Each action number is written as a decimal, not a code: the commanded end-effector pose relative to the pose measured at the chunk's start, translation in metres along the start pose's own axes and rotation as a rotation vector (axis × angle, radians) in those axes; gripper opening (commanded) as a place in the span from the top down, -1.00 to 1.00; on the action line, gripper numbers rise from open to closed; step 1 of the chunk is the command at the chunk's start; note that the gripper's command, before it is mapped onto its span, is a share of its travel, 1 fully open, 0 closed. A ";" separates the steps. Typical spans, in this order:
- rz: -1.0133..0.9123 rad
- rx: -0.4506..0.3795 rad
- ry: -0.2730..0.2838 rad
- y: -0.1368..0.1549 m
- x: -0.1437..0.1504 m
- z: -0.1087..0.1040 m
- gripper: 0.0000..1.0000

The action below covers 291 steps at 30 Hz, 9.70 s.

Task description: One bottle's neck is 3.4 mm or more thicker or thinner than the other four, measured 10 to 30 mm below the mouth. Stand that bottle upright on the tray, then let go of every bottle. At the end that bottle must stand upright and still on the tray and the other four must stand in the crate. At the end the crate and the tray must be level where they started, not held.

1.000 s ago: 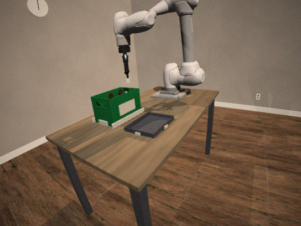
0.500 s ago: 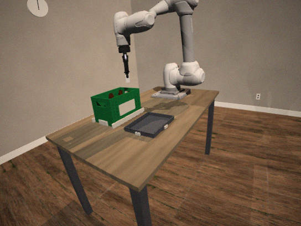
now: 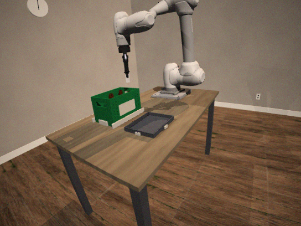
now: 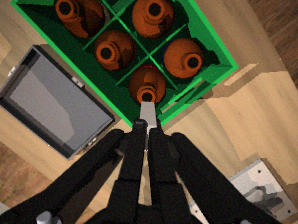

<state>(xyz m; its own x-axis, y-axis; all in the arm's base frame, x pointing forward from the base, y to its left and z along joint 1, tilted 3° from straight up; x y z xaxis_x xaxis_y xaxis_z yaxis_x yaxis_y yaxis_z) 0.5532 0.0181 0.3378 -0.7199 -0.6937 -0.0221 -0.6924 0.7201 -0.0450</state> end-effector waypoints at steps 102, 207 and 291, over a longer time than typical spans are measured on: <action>0.000 0.000 0.000 -0.067 0.056 0.041 0.24; 0.000 0.000 0.000 -0.067 0.056 0.082 0.24; 0.000 0.000 0.000 -0.067 0.056 0.085 1.00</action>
<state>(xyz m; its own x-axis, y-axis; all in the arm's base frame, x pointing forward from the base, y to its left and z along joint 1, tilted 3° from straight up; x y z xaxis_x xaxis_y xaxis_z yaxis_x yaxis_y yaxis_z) 0.5629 -0.0705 0.2543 -0.7200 -0.6937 -0.0221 -0.6924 0.7201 -0.0451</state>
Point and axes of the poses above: the point where the finger pads meet when closed, its own z axis out along the fingers, its own x axis across the jaws, y = z × x, the point moved 8 cm from there along -z, back along the fingers, and after that the axes turned 7 degrees about z, right-handed, at the moved point
